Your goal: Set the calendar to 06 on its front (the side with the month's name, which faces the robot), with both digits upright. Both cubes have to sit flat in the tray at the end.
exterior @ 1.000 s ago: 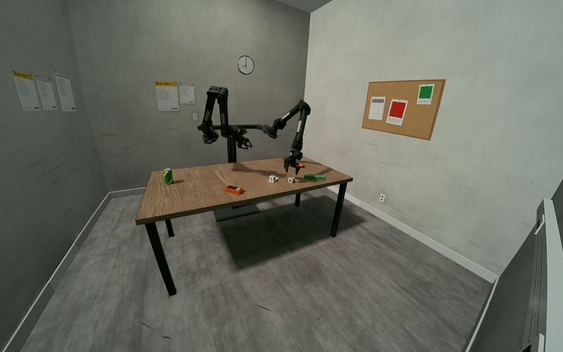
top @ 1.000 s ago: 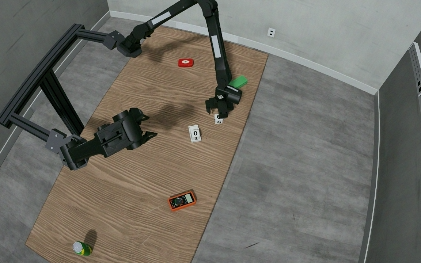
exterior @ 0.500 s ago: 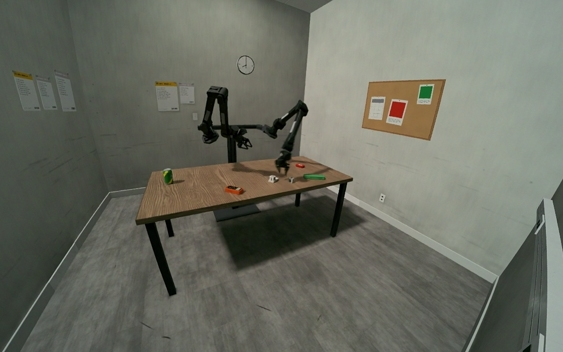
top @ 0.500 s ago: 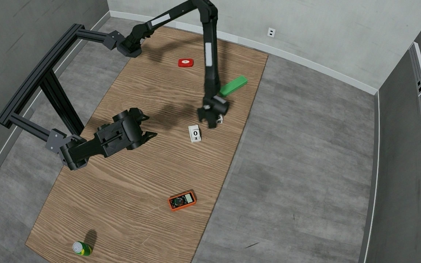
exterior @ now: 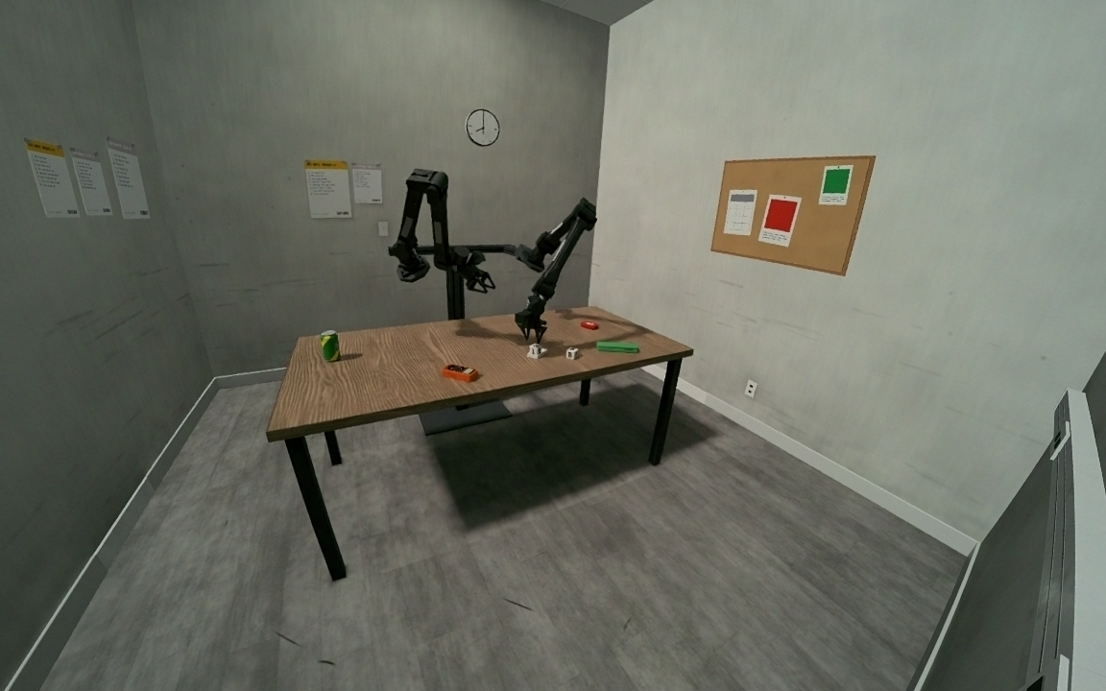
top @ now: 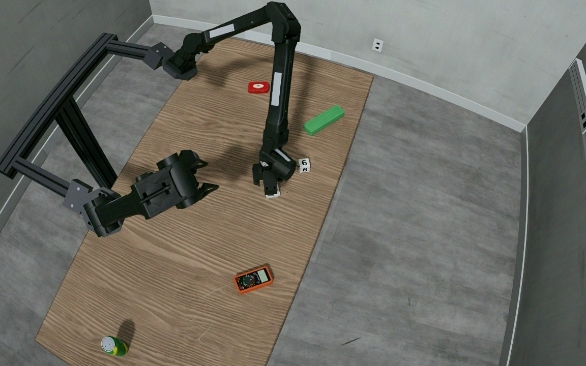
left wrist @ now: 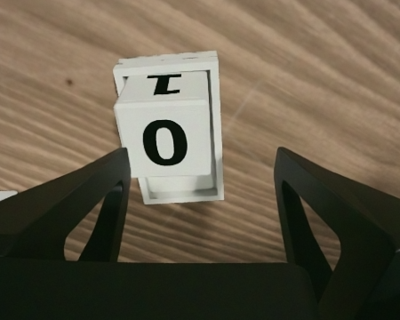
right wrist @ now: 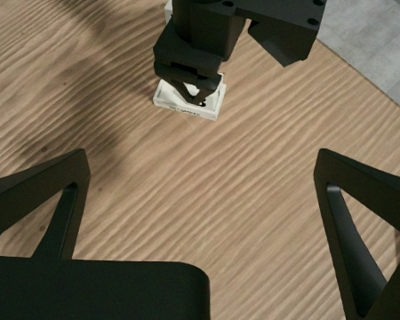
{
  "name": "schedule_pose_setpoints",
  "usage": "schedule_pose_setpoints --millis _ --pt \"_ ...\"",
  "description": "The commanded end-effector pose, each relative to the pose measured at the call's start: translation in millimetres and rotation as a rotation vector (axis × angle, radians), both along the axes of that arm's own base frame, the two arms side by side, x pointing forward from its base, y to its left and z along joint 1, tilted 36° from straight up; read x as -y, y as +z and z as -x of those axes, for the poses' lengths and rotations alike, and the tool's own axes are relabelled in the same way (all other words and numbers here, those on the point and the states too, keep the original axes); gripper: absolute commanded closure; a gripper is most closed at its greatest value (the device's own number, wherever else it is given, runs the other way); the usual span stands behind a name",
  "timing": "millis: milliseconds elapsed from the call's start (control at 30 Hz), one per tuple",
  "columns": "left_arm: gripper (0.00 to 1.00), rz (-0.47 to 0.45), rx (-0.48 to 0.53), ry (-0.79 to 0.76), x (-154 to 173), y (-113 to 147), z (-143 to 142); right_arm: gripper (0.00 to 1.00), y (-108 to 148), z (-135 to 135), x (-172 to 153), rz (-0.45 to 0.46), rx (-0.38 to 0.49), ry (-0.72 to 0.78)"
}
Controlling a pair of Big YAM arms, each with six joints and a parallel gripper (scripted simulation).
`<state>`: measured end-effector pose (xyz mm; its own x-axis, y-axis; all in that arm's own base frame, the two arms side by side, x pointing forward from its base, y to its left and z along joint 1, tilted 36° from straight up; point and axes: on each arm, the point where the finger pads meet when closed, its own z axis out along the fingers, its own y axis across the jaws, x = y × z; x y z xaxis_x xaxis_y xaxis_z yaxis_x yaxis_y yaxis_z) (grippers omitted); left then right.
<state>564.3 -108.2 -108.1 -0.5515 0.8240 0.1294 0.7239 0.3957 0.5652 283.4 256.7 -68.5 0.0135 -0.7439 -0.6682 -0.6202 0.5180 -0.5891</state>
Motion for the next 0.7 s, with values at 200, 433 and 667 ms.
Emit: schedule_pose_setpoints --millis 200,433,667 --pt "0.36 0.017 0.043 0.034 -20 16 -28 0.00 4 -2 -4 -0.016 0.012 0.001" --pt "0.36 0.012 0.029 0.034 -30 2 -34 0.00 4 -2 -4 -0.016 0.012 0.001" --pt "0.36 0.011 0.029 0.034 -33 -4 -37 0.00 4 -2 -4 -0.016 0.012 0.001"
